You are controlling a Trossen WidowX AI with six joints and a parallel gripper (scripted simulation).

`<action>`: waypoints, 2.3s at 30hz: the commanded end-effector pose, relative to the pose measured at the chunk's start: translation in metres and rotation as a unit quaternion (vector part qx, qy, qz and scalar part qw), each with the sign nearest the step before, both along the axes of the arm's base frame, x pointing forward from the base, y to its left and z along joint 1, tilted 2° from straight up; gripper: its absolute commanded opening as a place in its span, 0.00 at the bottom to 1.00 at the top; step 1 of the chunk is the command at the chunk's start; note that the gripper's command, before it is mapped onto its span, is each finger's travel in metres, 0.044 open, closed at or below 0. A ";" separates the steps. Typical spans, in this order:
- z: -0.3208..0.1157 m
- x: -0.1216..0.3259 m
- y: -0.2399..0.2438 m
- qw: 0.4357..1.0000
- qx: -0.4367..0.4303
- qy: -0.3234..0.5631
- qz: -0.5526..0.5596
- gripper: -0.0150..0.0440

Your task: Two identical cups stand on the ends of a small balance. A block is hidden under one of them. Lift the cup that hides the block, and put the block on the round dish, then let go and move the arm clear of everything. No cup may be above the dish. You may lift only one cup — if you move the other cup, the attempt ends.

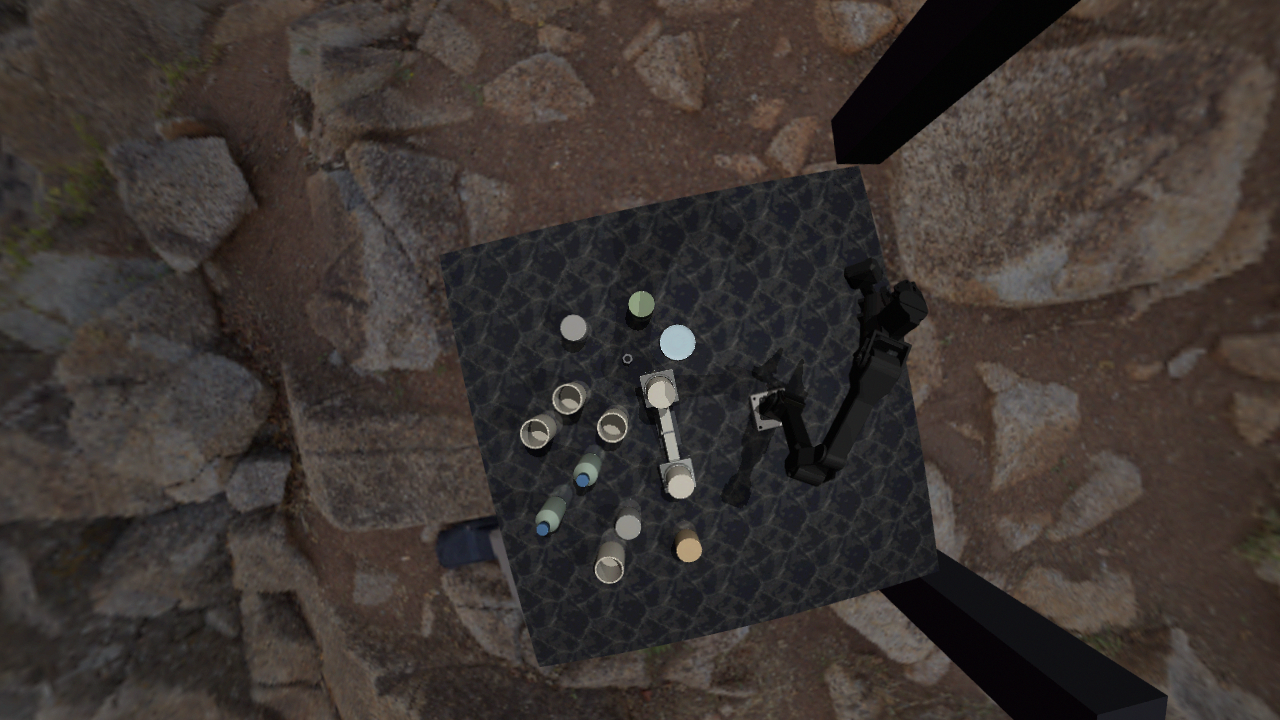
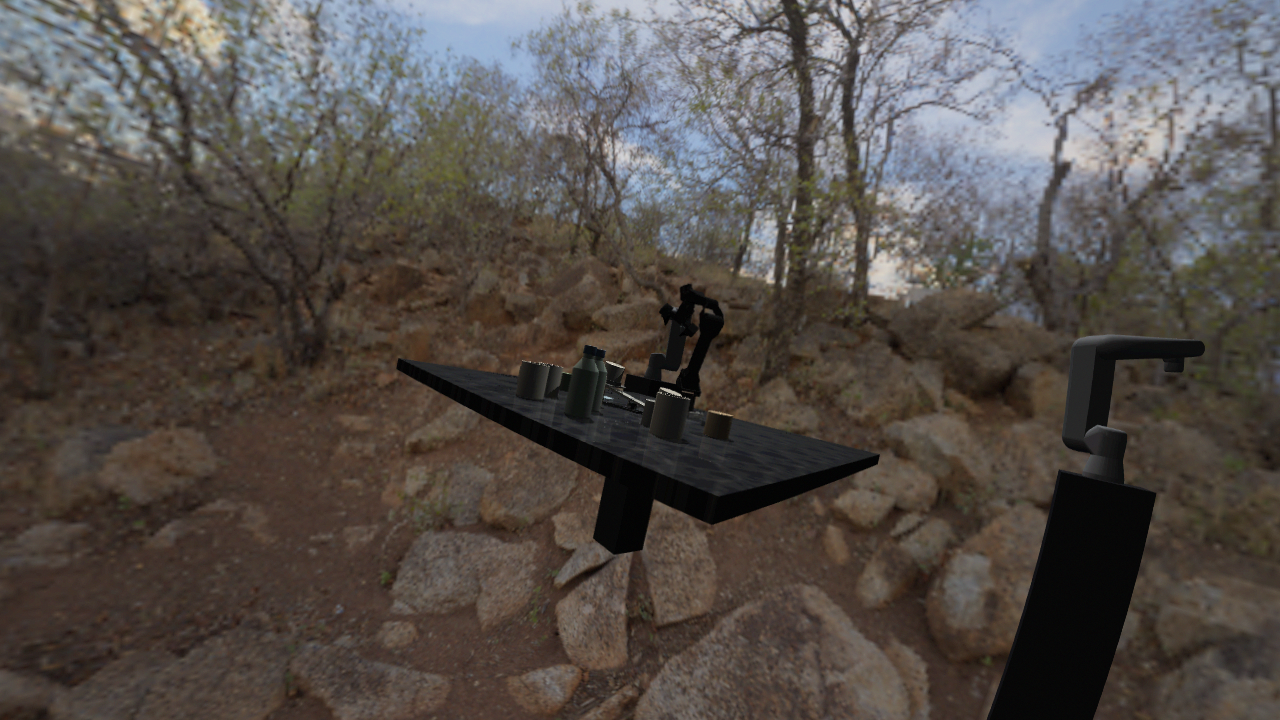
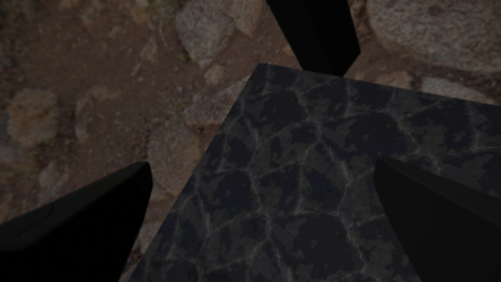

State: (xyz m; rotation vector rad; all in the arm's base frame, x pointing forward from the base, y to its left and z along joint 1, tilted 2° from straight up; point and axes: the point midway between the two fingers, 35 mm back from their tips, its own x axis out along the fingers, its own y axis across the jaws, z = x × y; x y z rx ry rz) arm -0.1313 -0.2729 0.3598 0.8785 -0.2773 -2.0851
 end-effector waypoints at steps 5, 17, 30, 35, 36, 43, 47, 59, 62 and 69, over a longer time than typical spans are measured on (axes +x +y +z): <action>-0.005 0.030 -0.006 0.998 0.011 0.008 0.056 1.00; -0.021 0.130 -0.005 0.967 0.040 0.044 0.249 1.00; -0.040 0.224 0.033 0.888 0.058 0.091 0.446 1.00; -0.048 0.254 0.056 0.847 0.060 0.111 0.517 1.00; -0.049 0.259 0.061 0.838 0.060 0.115 0.531 1.00; -0.060 0.291 0.098 0.767 0.059 0.144 0.622 1.00; -0.066 0.306 0.122 0.722 0.055 0.160 0.670 1.00; -0.085 0.329 0.195 0.569 0.034 0.209 0.795 1.00; -0.090 0.331 0.214 0.526 0.027 0.220 0.821 1.00; -0.101 0.328 0.255 0.423 0.005 0.245 0.872 1.00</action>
